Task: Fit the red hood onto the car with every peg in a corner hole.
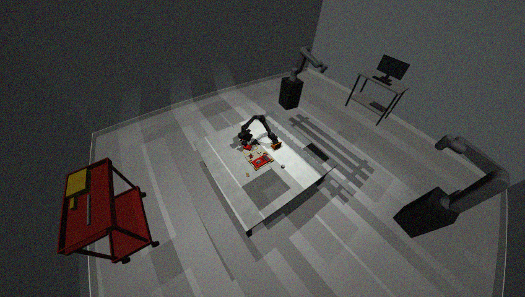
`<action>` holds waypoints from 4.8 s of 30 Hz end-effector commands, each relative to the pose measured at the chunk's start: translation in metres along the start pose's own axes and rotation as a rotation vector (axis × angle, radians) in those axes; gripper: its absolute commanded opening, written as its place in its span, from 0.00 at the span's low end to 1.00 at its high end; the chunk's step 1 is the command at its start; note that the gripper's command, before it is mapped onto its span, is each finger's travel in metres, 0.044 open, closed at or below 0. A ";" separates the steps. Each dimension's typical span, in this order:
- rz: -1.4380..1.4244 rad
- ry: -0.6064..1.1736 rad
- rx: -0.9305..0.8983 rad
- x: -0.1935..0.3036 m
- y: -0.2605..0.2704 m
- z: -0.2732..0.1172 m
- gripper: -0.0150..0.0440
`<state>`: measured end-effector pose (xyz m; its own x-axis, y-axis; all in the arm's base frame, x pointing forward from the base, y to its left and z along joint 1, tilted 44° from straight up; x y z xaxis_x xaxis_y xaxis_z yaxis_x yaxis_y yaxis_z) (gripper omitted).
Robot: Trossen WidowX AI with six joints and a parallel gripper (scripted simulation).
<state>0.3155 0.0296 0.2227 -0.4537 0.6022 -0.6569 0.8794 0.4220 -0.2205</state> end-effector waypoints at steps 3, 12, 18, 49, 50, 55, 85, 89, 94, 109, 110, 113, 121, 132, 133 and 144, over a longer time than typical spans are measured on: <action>-0.008 -0.001 0.008 0.001 -0.001 0.006 1.00; -0.008 -0.001 0.008 0.001 -0.001 0.012 1.00; -0.008 -0.001 0.008 0.001 -0.001 0.015 1.00; -0.008 -0.003 0.009 0.002 -0.003 0.034 1.00; -0.008 -0.003 0.009 0.002 -0.003 0.035 1.00; -0.008 -0.003 0.009 0.002 -0.004 0.038 1.00; -0.008 -0.004 0.009 0.002 -0.004 0.050 1.00; -0.008 -0.004 0.009 0.002 -0.004 0.052 1.00; -0.008 -0.004 0.009 0.002 -0.004 0.055 1.00; 0.000 -0.006 0.003 0.001 -0.003 0.057 0.87; 0.000 -0.006 0.003 0.001 -0.003 0.057 0.86; 0.000 -0.006 0.003 0.001 -0.003 0.057 0.82; -0.001 -0.006 0.003 0.001 -0.003 0.057 0.66; -0.001 -0.005 0.003 0.001 -0.003 0.042 0.25; -0.001 -0.005 0.003 0.001 -0.003 0.040 0.25; -0.002 -0.004 0.003 0.001 -0.003 0.011 0.25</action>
<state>0.3149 0.0147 0.2059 -0.4627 0.5980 -0.6544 0.8755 0.4242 -0.2313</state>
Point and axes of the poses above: the point midway between the two fingers, 35 mm back from their tips, its own z axis out along the fingers, its own y axis across the jaws, x = y × z, the point moved 9 cm from there along -z, back along the fingers, and after that the axes turned 12 degrees about z, right-handed, at the moved point
